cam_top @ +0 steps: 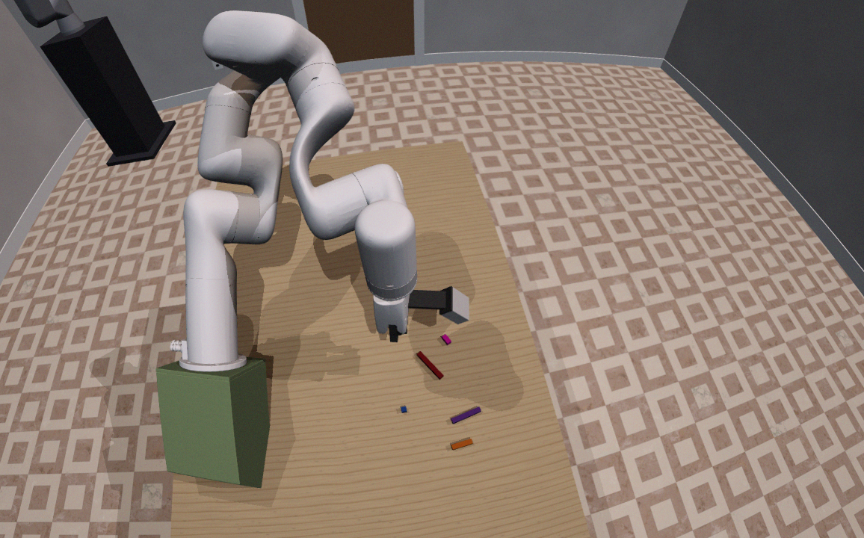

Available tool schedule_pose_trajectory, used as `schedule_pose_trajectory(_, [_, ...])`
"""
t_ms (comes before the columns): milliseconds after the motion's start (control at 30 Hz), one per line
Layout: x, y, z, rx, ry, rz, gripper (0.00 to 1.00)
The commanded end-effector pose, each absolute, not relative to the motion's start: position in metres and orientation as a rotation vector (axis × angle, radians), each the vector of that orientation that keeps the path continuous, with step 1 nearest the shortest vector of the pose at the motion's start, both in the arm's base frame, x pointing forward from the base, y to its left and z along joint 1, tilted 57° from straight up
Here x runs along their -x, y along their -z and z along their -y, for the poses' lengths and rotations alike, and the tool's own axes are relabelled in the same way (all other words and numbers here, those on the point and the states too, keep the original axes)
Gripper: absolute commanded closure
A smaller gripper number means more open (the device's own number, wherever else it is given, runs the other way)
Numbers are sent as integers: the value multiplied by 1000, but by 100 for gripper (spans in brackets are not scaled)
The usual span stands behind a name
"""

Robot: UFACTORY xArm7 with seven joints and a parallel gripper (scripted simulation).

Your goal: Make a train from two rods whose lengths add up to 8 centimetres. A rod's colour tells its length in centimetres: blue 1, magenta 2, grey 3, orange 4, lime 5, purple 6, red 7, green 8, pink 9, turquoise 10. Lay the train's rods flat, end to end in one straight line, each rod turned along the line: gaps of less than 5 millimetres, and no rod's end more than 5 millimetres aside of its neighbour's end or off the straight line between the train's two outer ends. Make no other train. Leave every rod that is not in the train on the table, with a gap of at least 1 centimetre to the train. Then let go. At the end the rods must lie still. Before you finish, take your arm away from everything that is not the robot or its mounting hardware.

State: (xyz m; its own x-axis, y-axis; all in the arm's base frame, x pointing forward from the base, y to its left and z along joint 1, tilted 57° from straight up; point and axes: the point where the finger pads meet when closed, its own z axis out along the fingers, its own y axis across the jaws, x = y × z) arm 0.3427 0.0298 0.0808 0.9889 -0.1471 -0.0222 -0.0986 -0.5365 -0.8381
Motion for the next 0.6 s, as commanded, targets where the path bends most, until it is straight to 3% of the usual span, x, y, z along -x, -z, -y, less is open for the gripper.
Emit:
schedule_pose_trajectory(0, [-344, -103, -39, 2126, -31, -353, 96])
schedule_pose_trajectory(567, [-338, -153, -73, 2014, -277, -800, 96])
